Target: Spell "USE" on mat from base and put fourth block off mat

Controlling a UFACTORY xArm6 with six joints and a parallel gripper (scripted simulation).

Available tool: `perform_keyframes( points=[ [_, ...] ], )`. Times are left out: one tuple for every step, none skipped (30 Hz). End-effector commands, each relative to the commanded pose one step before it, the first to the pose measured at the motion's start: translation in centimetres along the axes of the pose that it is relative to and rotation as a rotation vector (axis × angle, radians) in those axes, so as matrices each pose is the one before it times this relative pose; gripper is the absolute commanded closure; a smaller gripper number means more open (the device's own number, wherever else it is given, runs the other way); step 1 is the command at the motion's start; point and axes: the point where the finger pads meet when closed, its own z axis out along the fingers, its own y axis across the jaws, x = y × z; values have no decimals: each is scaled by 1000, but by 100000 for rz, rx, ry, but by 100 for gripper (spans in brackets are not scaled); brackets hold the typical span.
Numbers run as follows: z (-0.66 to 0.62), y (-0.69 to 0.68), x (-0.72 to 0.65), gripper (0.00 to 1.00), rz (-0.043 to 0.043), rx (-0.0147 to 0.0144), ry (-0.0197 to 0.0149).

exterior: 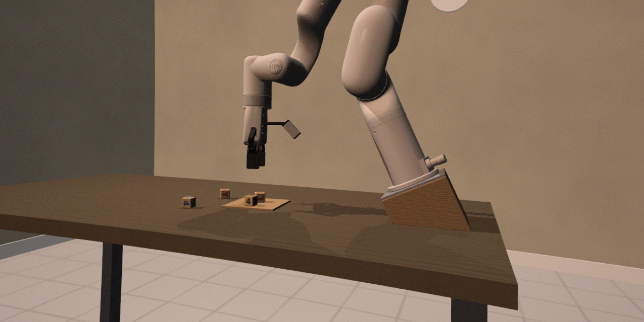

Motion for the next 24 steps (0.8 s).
perform_keyframes(
  points=[
    [-49, -338, -37, 0, 13888, 1215, -3],
    [9, -63, 10, 0, 2668, 0, -3],
    [9, -62, 8, 0, 2589, 0, -3],
    [9, -64, 7, 0, 2688, 0, -3],
    [9, -65, 5, 0, 2701, 0, -3],
    [9, -66, 4, 0, 2728, 0, -4],
    [9, -64, 2, 0, 2656, 0, -4],
    [9, -65, 0, 0, 2694, 0, -4],
    [8, -62, -1, 0, 2583, 0, -4],
    [0, 0, 0, 0, 0, 0, 0],
    [0, 0, 0, 0, 0, 0, 0],
    [25, -188, -8, 0, 7804, 0, -15],
    [7, -49, -6, 0, 2040, 0, -4],
    [6, -48, -7, 0, 2010, 0, -4],
    [8, -60, -9, 0, 2518, 0, -6],
    [9, -66, -12, 0, 2754, 0, -7],
    [8, -63, -13, 0, 2656, 0, -7],
    [9, -65, -15, 0, 2766, 0, -7],
    [8, -62, -16, 0, 2646, 0, -7],
    [8, -62, -18, 0, 2674, -1, -8],
    [8, -62, -20, 0, 2654, -1, -8],
    [8, -63, -22, 0, 2726, -1, -8],
    [8, -60, -22, 0, 2608, -1, -8],
    [8, -62, -25, 0, 2759, -1, -9]
  ],
)
